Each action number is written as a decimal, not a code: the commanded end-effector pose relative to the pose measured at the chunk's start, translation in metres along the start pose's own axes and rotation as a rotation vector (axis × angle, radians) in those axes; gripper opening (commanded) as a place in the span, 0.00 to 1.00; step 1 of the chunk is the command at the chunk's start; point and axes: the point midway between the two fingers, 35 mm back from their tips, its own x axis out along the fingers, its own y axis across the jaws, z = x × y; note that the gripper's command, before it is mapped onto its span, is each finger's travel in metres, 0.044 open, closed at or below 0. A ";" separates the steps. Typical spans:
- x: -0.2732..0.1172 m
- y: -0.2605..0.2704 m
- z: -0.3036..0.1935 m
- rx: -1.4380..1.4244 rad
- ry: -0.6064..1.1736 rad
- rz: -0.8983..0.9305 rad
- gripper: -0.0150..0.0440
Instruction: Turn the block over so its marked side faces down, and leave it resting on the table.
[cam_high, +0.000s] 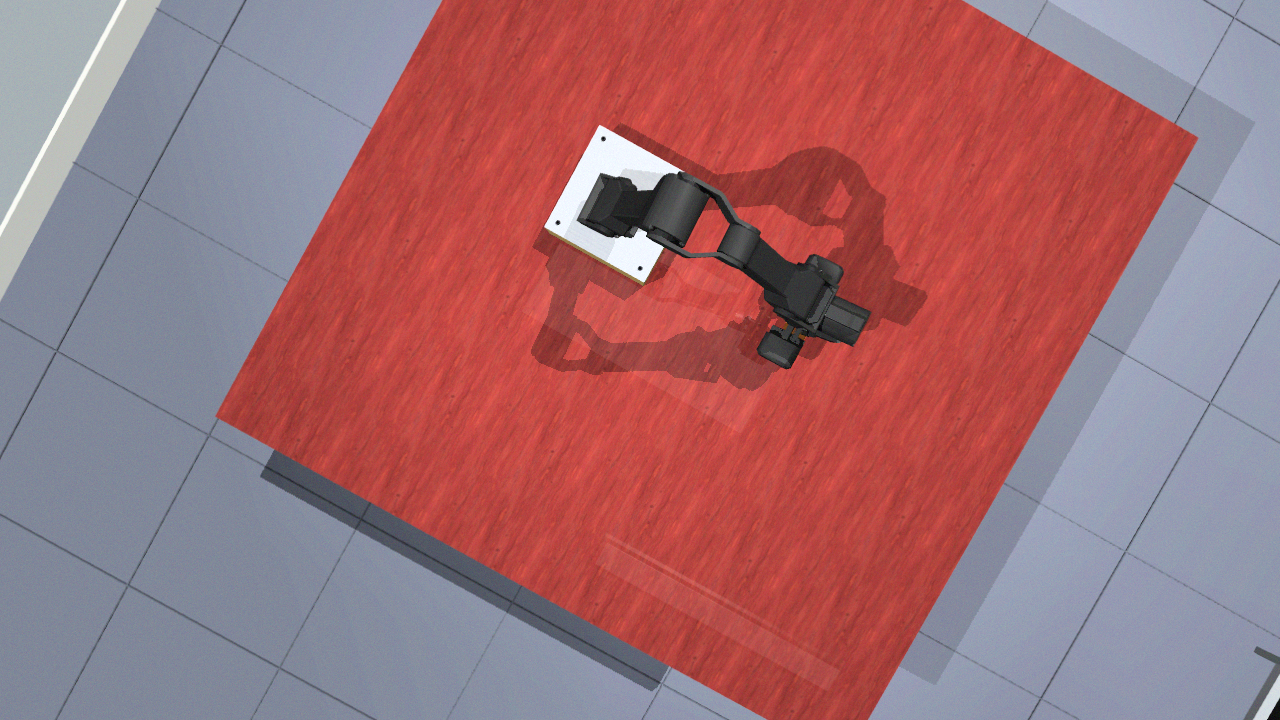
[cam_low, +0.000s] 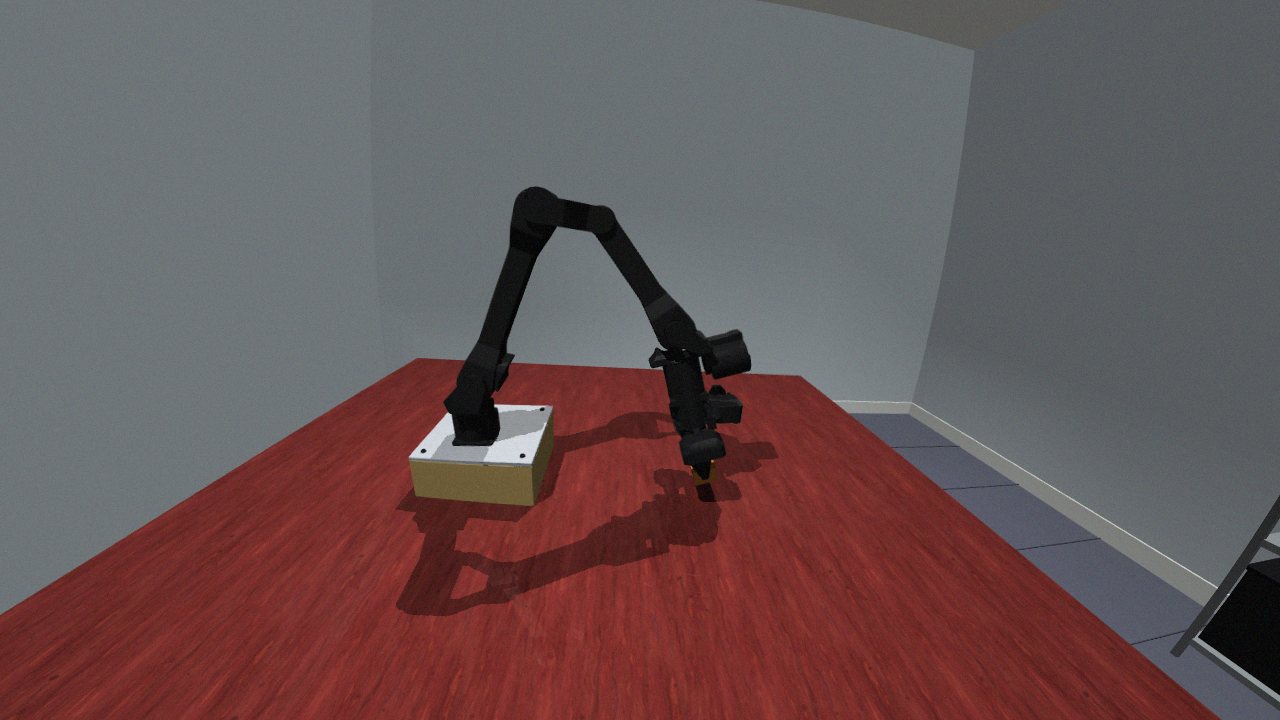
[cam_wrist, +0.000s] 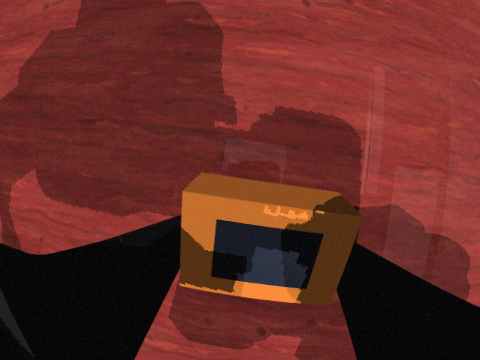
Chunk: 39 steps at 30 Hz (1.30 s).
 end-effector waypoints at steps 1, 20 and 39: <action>0.001 -0.001 -0.002 -0.004 -0.061 -0.004 0.25; -0.006 -0.001 -0.010 -0.003 -0.301 -0.007 0.25; 0.029 0.000 -0.004 -0.003 -0.548 -0.004 0.25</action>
